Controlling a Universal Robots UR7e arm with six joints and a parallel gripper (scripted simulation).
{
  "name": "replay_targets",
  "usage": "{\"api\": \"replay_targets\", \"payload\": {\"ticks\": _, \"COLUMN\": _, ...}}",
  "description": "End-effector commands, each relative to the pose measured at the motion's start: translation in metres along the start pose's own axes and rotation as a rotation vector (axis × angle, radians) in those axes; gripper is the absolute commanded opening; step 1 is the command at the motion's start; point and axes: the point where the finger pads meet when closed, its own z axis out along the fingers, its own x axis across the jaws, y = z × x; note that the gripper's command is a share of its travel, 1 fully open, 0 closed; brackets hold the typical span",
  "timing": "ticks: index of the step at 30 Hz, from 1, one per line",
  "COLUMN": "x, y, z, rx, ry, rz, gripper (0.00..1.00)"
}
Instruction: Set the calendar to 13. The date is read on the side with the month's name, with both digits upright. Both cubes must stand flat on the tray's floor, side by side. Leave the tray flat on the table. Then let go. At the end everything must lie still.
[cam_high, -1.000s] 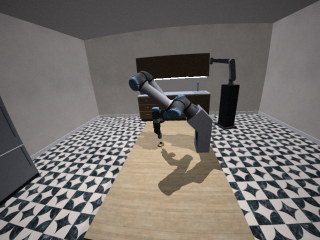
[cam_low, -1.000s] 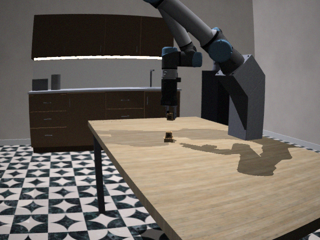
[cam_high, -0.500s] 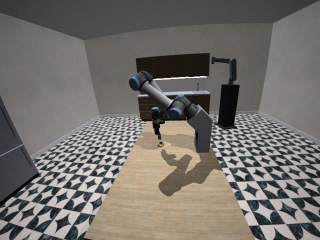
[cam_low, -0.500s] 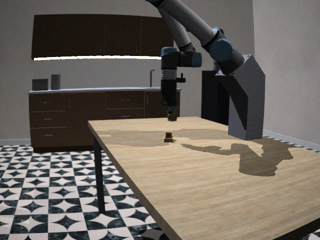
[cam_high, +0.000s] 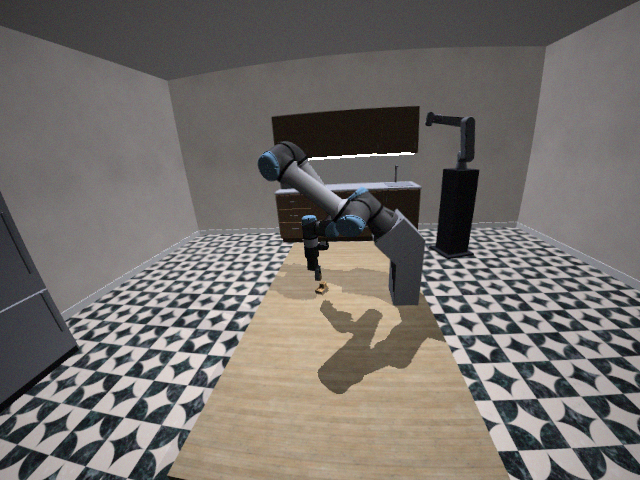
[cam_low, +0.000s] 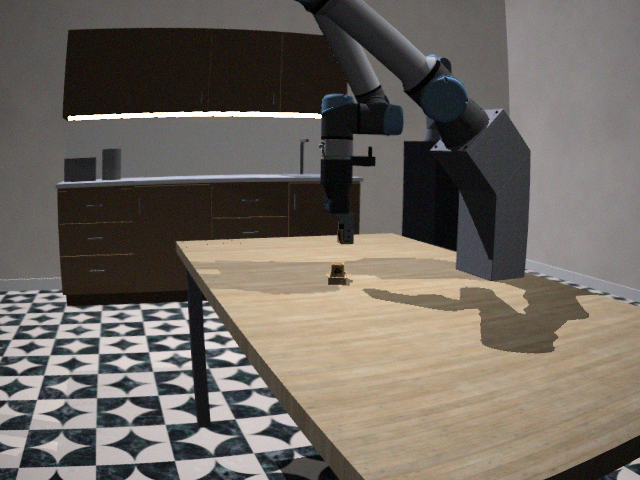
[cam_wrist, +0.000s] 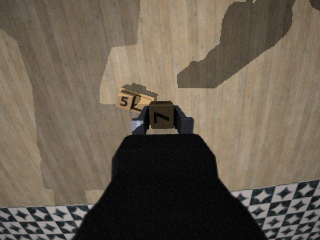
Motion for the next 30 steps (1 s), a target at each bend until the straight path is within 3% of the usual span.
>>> {"api": "replay_targets", "payload": {"ticks": 1, "x": 0.007, "y": 0.002, "z": 0.0, "rx": -0.001, "ry": 0.0, "rz": 0.174, "gripper": 0.6}}
{"api": "replay_targets", "payload": {"ticks": 30, "x": 0.033, "y": 0.019, "z": 0.002, "rx": -0.002, "ry": 0.001, "rz": 0.896, "gripper": 0.6}}
